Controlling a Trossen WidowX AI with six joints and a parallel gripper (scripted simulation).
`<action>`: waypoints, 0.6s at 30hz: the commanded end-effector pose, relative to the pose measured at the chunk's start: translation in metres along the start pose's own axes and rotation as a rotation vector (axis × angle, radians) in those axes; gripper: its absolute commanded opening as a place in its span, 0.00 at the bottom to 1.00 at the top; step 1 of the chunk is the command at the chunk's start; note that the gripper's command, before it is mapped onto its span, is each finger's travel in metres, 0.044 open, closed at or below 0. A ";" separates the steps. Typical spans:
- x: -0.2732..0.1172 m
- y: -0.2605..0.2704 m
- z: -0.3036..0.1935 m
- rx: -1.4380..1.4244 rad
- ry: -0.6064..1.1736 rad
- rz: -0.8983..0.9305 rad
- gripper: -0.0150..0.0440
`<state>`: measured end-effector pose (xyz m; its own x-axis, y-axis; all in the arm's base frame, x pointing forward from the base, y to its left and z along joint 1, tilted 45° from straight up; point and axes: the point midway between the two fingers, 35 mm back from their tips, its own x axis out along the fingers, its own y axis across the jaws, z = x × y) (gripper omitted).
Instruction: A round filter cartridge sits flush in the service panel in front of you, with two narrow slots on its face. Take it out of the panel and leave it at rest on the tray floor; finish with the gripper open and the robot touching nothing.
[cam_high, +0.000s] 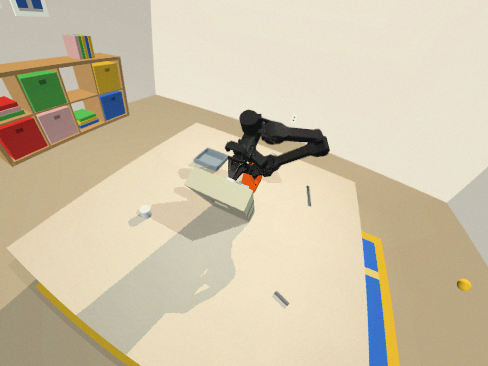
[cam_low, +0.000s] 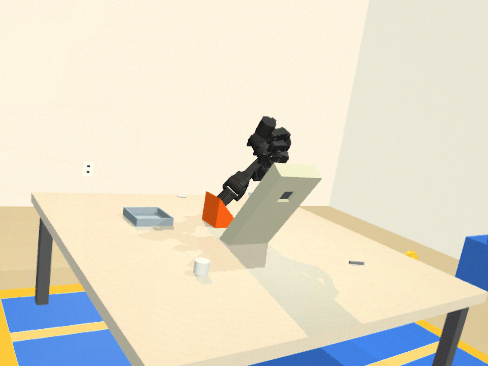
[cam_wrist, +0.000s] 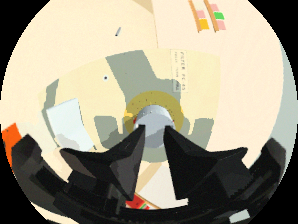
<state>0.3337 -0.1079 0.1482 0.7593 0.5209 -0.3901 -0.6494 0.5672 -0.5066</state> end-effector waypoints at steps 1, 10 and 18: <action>-0.021 0.000 -0.004 0.000 0.024 -0.006 0.25; -0.045 0.001 -0.001 -0.001 0.021 -0.011 0.25; -0.044 0.011 -0.002 0.000 0.021 -0.011 0.25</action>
<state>0.2982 -0.1282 0.1608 0.7631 0.5028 -0.4061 -0.6460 0.5735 -0.5038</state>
